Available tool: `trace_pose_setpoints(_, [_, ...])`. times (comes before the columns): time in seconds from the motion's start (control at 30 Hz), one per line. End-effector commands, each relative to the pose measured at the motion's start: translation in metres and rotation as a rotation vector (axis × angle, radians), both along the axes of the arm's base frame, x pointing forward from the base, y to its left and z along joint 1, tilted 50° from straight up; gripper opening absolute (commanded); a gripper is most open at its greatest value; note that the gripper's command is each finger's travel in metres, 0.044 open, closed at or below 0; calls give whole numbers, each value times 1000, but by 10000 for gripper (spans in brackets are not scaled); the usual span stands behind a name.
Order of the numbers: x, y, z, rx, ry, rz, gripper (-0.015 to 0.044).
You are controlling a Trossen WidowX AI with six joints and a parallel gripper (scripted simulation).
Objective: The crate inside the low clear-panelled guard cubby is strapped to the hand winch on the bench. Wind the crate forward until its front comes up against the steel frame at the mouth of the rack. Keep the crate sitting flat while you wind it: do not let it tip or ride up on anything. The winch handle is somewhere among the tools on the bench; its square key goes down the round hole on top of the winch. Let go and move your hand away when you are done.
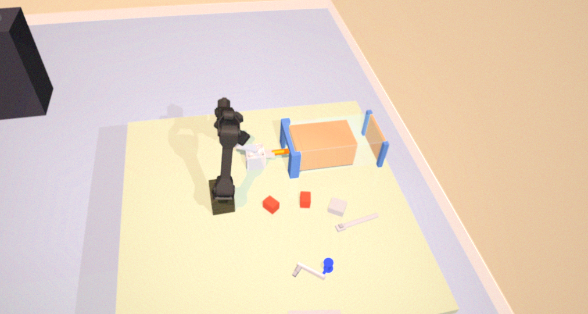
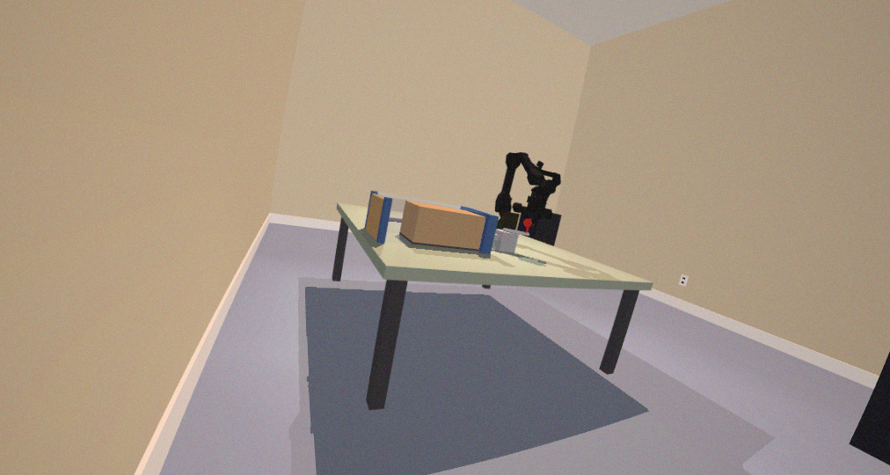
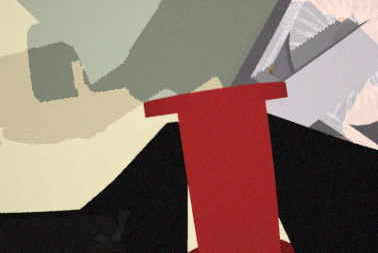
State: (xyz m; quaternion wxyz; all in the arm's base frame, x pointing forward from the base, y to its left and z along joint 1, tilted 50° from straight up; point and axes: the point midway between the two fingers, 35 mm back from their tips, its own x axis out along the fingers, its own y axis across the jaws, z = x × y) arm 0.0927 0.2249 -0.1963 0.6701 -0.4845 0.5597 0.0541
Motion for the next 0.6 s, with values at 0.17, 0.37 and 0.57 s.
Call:
trace_pose_setpoints(0.17, [-8, -15, 10, -28, 12, 1, 0])
trace_pose_setpoints(0.37, [-10, -19, 14, -28, 12, 1, 0])
trace_pose_setpoints(0.57, [-11, -23, 19, -29, 12, 1, 0])
